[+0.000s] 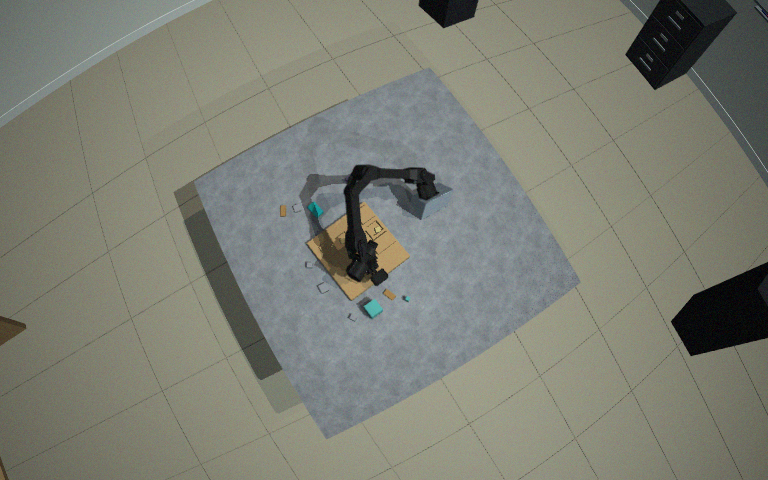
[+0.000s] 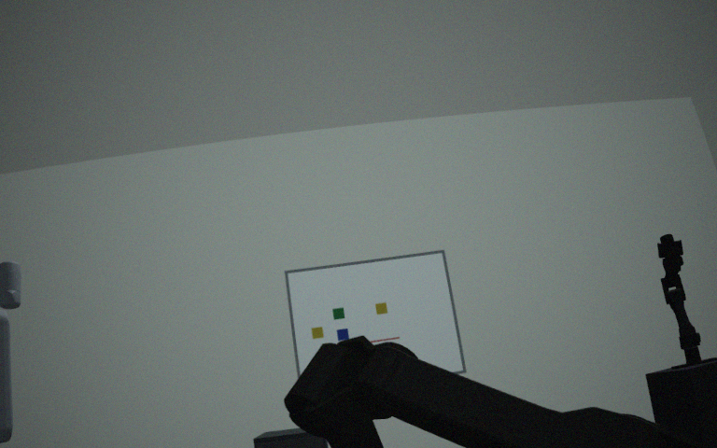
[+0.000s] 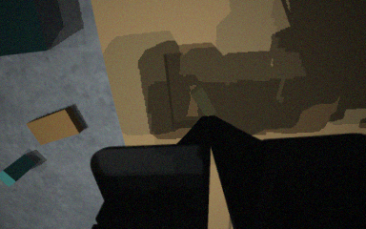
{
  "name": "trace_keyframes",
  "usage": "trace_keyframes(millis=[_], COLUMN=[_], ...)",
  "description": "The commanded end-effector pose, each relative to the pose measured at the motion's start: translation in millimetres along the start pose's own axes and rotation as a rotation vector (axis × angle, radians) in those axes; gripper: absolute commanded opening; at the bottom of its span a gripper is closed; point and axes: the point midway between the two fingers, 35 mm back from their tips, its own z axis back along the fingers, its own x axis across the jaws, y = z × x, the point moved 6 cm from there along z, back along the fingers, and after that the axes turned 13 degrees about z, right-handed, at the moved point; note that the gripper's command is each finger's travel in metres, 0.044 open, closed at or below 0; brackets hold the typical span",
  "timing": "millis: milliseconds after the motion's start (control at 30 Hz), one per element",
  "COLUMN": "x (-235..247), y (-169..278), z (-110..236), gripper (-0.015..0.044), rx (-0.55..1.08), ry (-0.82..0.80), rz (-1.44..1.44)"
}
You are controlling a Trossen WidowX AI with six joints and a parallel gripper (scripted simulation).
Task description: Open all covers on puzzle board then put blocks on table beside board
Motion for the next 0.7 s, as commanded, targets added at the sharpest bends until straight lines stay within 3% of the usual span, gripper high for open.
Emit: trace_keyframes(millis=[0, 667], x=[-6.0, -27.6], y=[3.5, 3.7], z=[-2.0, -2.1], gripper=[0.0000, 0.0000], rx=[0.006, 0.006], ry=[0.006, 0.007], rz=[0.004, 0.005])
